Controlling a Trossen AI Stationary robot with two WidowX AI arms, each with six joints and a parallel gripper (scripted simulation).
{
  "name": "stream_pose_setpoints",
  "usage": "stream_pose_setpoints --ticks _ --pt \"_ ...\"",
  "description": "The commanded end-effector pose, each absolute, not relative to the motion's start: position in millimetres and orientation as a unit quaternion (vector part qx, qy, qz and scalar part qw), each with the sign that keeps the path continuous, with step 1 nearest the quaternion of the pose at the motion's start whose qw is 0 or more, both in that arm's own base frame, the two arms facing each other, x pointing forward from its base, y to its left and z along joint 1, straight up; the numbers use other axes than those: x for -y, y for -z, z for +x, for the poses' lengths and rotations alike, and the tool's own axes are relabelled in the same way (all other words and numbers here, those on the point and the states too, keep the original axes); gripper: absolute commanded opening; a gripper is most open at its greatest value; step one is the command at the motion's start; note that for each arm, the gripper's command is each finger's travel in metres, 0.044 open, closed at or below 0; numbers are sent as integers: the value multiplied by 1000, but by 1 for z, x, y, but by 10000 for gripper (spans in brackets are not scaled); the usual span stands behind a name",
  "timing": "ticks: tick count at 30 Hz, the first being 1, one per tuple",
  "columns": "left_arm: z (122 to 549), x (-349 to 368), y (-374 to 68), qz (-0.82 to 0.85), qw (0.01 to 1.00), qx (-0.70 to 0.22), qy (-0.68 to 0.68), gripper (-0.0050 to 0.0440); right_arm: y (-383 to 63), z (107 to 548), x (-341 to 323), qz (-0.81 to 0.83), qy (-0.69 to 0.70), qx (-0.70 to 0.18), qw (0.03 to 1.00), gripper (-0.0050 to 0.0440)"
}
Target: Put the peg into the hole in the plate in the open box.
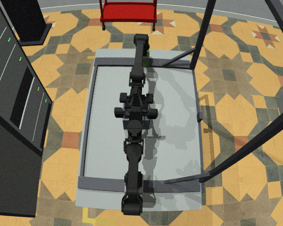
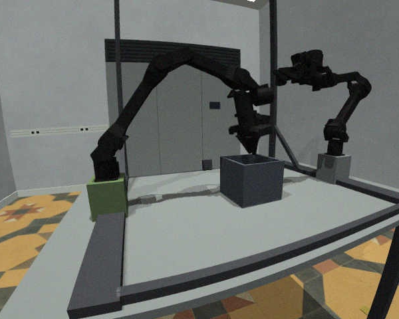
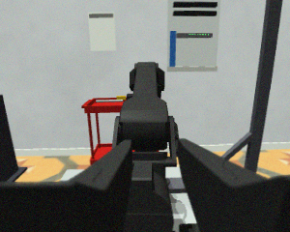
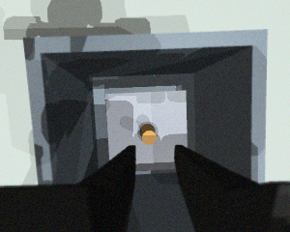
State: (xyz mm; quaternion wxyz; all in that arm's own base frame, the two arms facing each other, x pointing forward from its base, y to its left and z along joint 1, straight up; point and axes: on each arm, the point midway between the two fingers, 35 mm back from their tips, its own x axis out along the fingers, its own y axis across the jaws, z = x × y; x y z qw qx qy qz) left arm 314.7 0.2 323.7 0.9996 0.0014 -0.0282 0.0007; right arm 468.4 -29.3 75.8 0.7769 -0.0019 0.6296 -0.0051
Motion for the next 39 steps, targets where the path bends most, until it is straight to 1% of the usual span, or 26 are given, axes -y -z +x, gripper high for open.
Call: stream_pose_setpoints --ticks 1,2,3,7,9,10,15,22,24,26,27,30,39 --pt "313 0 -333 -1 999 40 0 126 -89 472 31 -2 4 -624 781 118" --pt "313 0 -333 -1 999 40 0 126 -99 469 30 -3 5 -612 791 118" --pt "313 0 -333 -1 999 40 0 126 -88 466 30 -2 5 -621 784 118" --pt "313 0 -333 -1 999 40 0 126 -80 466 30 -1 4 -629 777 118" --pt "313 0 -333 -1 999 40 0 126 -86 471 31 -2 5 -623 782 118" --pt "313 0 -333 -1 999 40 0 126 -99 467 30 -3 6 -611 791 118" --pt "313 0 -334 -2 999 40 1 126 -113 466 26 -4 7 -585 811 118" --pt "314 0 -335 -2 999 39 1 126 -155 462 21 -6 9 -501 866 118" --pt "314 0 -335 -2 999 39 1 126 -155 462 21 -6 9 -501 866 118" --pt "314 0 -335 -1 999 39 1 126 -166 459 20 -7 9 -478 878 118" --pt "314 0 -336 0 999 41 0 126 -161 464 20 -6 7 -484 875 118" --pt "314 0 -335 -1 999 39 0 126 -173 454 19 -8 10 -460 888 118" --pt "315 0 -335 -3 999 38 2 126 -225 433 13 -8 11 -338 941 118"
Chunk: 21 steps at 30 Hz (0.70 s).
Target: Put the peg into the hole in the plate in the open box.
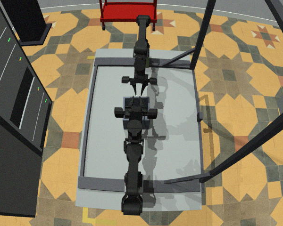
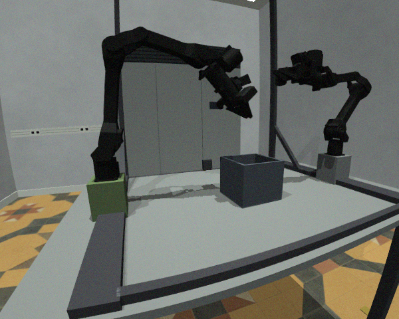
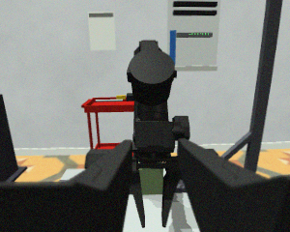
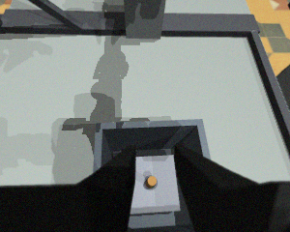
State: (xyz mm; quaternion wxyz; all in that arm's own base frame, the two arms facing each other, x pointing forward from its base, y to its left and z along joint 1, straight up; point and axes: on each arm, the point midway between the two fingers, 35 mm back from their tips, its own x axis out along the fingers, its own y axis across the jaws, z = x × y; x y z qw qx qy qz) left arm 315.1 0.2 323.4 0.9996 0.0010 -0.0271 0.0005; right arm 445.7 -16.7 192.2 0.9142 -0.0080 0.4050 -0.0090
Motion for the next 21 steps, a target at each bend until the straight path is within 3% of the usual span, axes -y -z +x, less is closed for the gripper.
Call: stream_pose_setpoints --ticks 1,7,21 --pt "315 0 -335 -3 999 38 2 126 -225 433 13 -8 11 -338 941 118" --pt "314 0 -336 -2 999 40 0 126 -239 426 12 -8 10 -305 952 118" --pt "315 0 -335 -2 999 38 2 126 -291 373 5 -5 7 -133 991 118"
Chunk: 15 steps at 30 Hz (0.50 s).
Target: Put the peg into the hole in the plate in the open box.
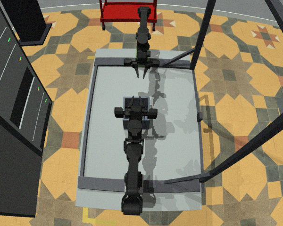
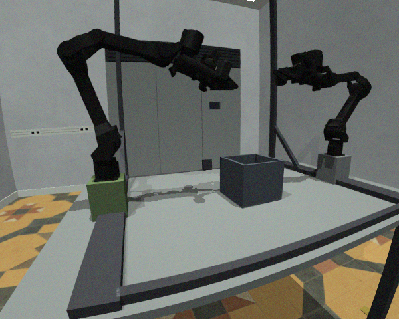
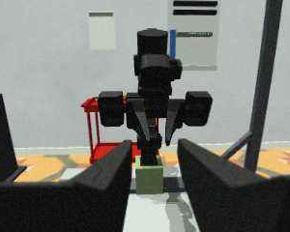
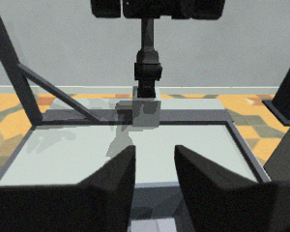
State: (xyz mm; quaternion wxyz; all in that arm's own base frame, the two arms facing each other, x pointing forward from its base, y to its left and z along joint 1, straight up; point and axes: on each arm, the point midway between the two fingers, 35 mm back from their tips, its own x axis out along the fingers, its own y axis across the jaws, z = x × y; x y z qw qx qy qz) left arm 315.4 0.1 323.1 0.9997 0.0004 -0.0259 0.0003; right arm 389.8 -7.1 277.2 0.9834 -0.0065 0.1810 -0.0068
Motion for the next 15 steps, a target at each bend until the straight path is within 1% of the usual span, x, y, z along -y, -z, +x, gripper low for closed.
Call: stream_pose_setpoints --ticks 1,12,15 --pt "315 1 -335 -2 999 38 2 126 -294 369 4 -5 7 -120 993 118" --pt "315 1 -335 -3 999 38 3 126 -327 312 -1 2 1 34 999 118" --pt "315 1 -335 -3 999 37 3 126 -330 310 -1 2 0 42 999 118"
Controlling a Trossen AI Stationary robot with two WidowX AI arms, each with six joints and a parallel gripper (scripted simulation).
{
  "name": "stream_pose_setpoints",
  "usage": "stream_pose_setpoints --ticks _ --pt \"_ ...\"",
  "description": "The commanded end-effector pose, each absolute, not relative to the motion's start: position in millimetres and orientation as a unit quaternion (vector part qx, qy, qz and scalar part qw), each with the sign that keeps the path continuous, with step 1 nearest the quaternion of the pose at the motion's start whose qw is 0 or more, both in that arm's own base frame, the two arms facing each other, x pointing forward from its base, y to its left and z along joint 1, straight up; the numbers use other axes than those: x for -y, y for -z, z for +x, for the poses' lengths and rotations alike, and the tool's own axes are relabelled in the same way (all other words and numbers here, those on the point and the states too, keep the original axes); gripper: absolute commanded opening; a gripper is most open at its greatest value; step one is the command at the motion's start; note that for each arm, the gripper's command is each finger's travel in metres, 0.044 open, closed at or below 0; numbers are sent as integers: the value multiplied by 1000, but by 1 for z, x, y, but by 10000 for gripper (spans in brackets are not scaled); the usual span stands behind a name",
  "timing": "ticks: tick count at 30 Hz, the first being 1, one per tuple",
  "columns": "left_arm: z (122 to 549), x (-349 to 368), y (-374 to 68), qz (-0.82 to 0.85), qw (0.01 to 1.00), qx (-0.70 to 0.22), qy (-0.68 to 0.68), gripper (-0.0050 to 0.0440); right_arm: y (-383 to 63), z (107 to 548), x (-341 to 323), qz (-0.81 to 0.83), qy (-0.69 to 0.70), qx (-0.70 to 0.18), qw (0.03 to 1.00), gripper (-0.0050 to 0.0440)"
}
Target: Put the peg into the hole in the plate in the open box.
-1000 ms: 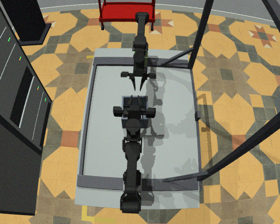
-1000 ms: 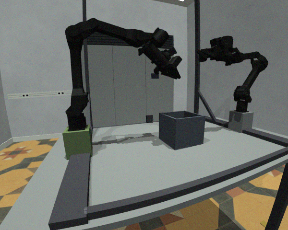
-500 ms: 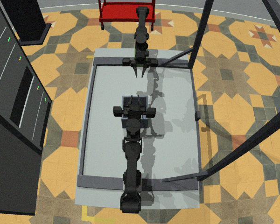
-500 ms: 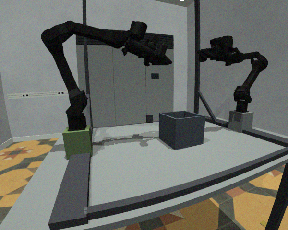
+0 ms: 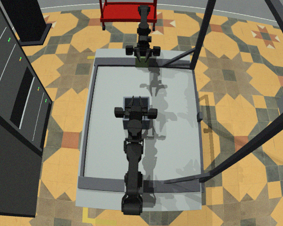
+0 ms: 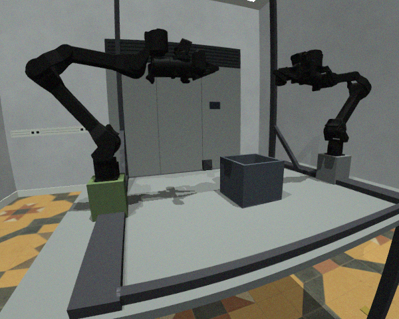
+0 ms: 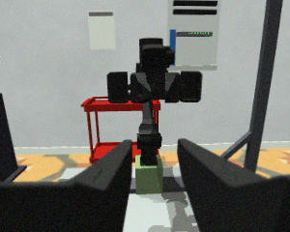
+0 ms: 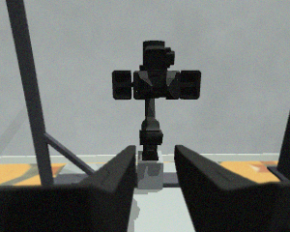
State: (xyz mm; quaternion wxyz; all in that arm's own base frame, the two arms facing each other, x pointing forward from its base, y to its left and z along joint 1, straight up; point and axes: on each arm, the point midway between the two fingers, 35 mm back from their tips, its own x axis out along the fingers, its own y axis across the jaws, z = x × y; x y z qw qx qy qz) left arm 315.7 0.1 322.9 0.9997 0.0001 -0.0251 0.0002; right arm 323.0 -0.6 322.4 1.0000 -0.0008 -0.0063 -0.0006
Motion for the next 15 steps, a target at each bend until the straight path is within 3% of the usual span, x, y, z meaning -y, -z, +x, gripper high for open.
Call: stream_pose_setpoints --ticks 1,15 --pt "315 1 -333 -2 999 36 3 126 -331 309 -1 2 0 47 999 118" --pt "315 2 -335 -3 999 37 4 126 -322 315 1 0 2 25 1000 118"
